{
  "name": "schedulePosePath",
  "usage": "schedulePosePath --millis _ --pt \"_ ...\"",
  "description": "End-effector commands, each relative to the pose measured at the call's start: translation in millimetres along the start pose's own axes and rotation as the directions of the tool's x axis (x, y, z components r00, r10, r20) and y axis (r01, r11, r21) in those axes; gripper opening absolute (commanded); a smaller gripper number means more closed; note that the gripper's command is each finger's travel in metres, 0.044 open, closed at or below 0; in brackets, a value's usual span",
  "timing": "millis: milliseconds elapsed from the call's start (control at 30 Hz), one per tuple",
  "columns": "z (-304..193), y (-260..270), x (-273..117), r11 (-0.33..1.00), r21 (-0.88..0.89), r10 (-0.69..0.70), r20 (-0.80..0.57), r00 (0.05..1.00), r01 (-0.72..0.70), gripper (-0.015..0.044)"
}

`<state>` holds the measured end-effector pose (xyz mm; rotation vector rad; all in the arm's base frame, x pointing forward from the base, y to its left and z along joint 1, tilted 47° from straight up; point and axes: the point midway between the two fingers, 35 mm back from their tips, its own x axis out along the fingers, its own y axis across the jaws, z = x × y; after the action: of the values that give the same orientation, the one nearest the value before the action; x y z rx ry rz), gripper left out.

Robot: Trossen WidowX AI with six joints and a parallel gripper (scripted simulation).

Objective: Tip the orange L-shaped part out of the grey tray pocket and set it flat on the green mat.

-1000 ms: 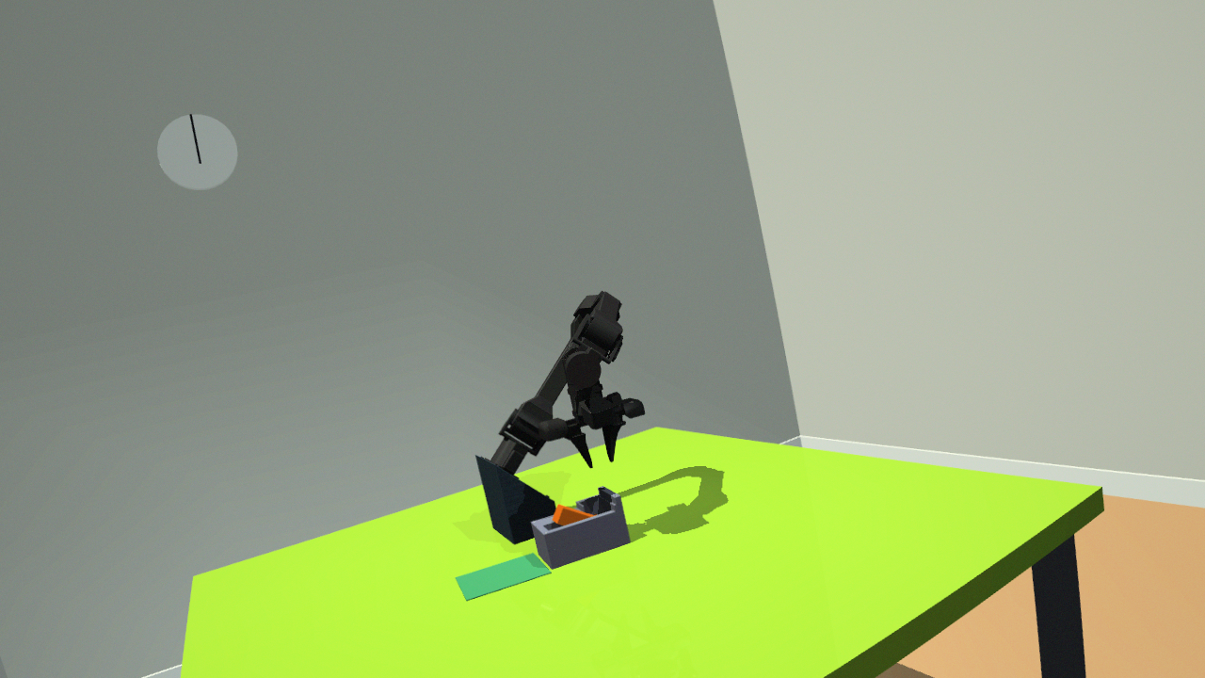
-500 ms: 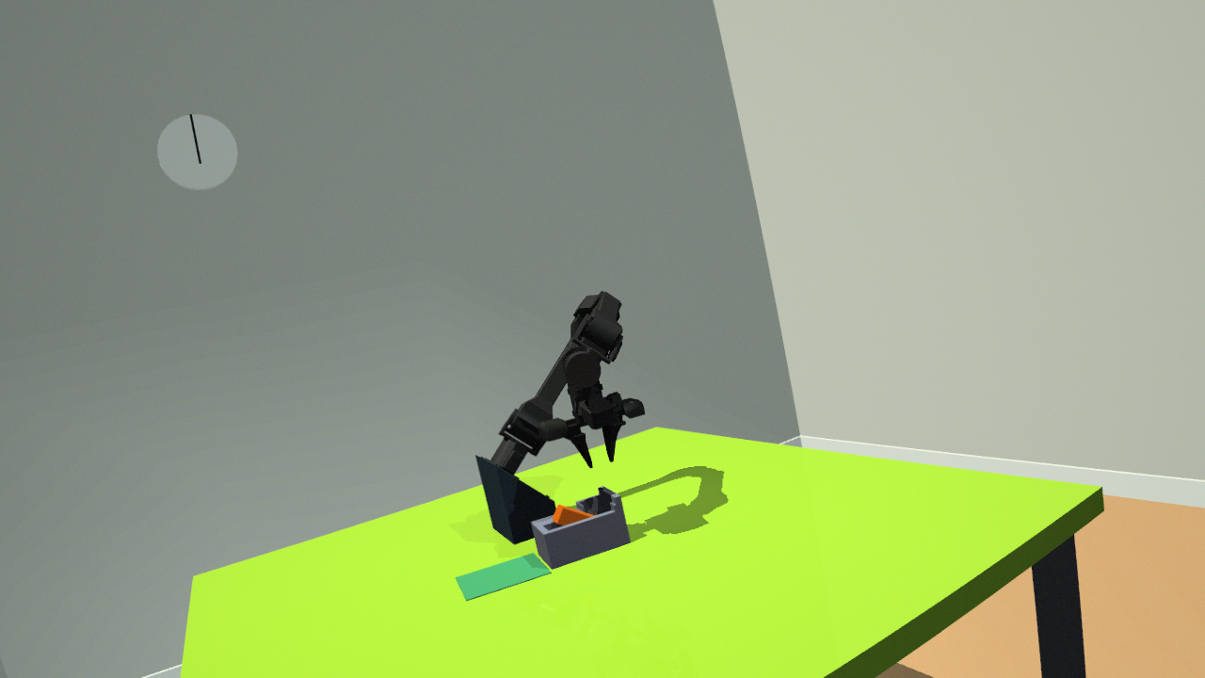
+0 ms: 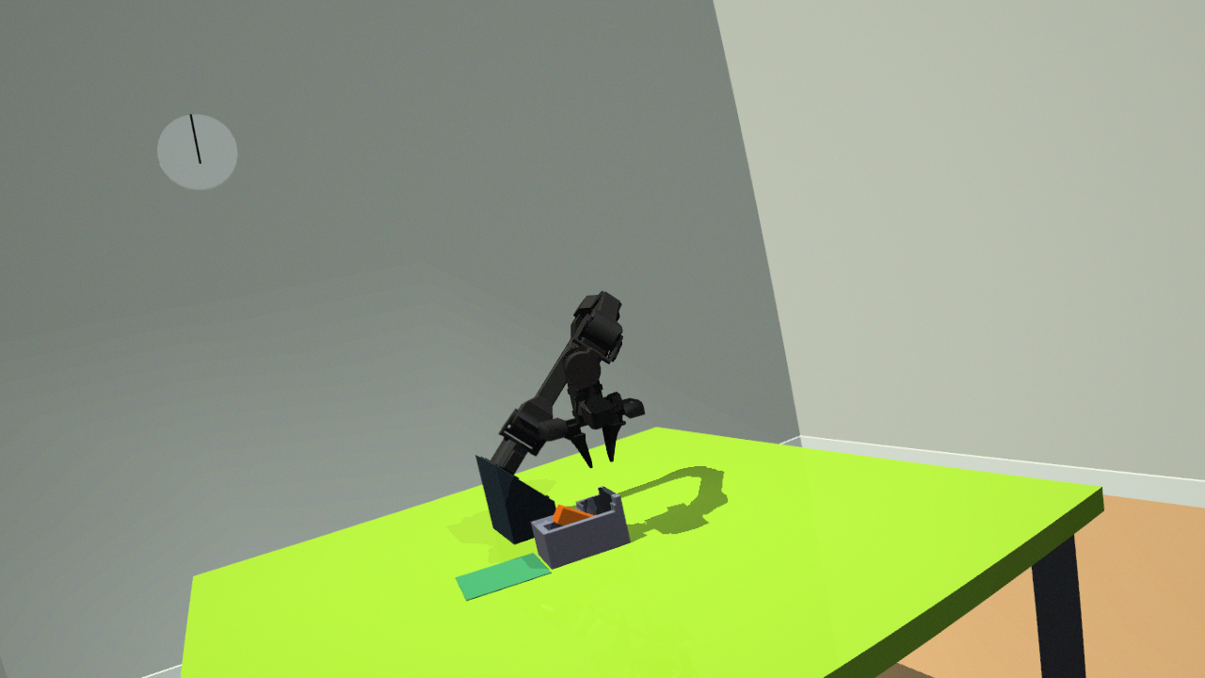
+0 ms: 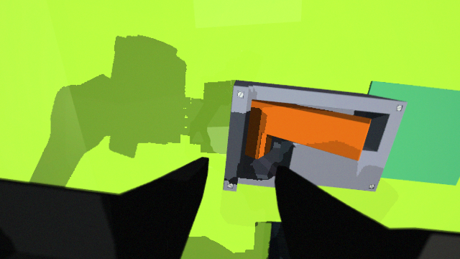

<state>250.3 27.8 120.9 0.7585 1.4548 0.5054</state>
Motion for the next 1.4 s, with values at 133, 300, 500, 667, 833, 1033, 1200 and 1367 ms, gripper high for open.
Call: schedulePosePath --millis 133,300,500,667,833,1033,1200,1367 --pt "0 0 0 1.0 0.006 0.0 0.002 1.0 0.0 0.018" --pt "0 0 0 1.0 0.006 0.0 0.002 1.0 0.0 0.018" --pt "0 0 0 1.0 0.006 0.0 0.002 1.0 0.0 0.018" --pt "0 0 0 1.0 0.006 0.0 0.002 1.0 0.0 0.018" --pt "0 0 0 1.0 0.006 0.0 0.002 1.0 0.0 0.018" --pt "0 0 0 1.0 0.006 0.0 0.002 1.0 0.0 0.018" --pt "0 0 0 1.0 0.006 0.0 0.002 1.0 0.0 0.018" --pt "1 -1 14 1.0 -0.001 -0.003 -0.001 1.0 0.003 0.018"
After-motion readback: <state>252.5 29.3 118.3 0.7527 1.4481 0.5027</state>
